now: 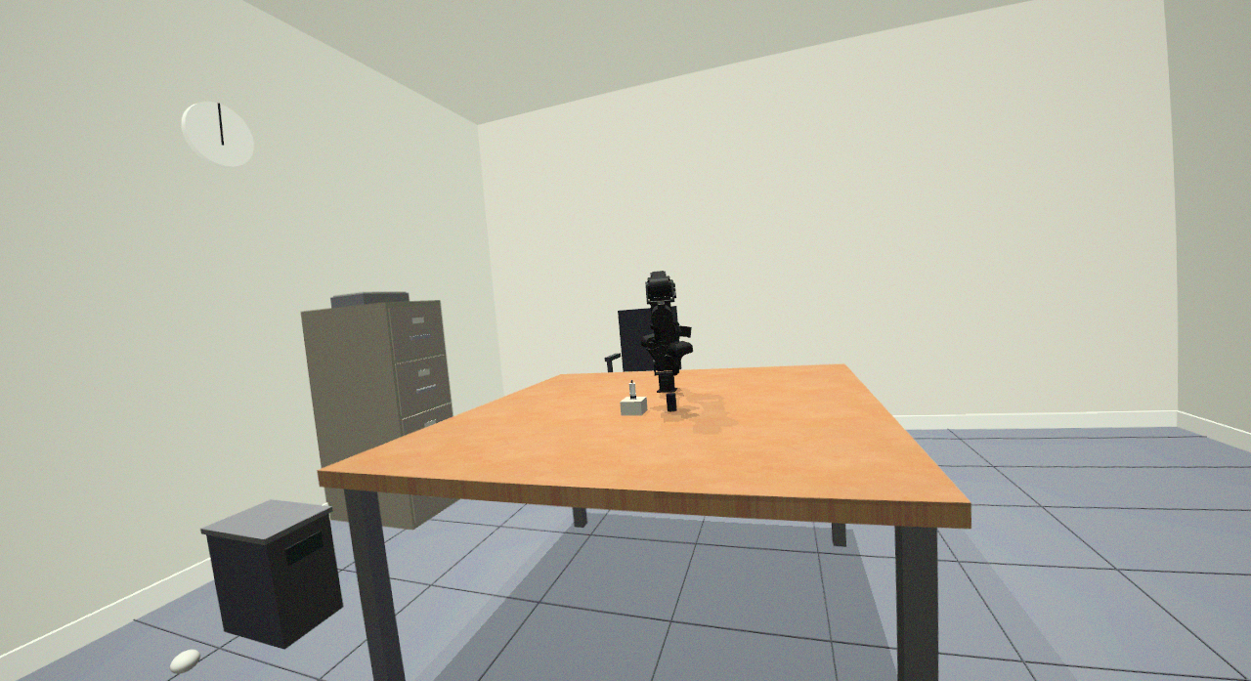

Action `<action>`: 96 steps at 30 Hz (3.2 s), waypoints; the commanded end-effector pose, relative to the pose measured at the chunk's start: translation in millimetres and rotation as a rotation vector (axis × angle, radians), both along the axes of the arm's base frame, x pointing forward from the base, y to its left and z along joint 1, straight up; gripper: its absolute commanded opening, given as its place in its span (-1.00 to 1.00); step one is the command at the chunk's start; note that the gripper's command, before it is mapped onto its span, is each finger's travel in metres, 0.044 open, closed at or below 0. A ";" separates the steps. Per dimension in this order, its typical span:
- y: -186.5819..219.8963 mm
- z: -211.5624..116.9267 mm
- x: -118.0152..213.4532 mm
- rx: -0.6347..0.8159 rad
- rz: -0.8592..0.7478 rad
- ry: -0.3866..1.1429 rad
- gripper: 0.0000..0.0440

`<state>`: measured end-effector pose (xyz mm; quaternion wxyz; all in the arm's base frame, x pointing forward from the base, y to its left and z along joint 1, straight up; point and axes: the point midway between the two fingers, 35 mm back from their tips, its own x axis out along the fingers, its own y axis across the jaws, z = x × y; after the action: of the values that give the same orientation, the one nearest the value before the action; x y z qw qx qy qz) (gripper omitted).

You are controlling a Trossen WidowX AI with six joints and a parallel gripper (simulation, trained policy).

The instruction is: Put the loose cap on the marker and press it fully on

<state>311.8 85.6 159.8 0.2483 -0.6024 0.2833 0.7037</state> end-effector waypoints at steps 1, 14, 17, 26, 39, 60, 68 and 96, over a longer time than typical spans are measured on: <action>-2.4 -9.5 -1.2 -0.011 0.009 0.023 0.46; -3.8 -41.6 -8.8 -0.011 0.054 0.079 0.42; -3.2 -49.3 -10.4 -0.006 0.067 0.086 0.40; -0.4 -73.9 -12.8 0.006 0.115 0.091 0.36; -0.3 -96.8 -14.4 -0.012 0.198 0.062 0.17; -6.3 -56.4 3.6 0.000 0.211 -0.106 -0.50; -19.6 -30.2 9.6 0.008 0.178 -0.148 -0.53; -107.1 19.6 0.8 -0.007 -0.018 -0.126 -0.71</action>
<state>314.6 -15.5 177.9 0.2671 -0.6476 0.2701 0.6605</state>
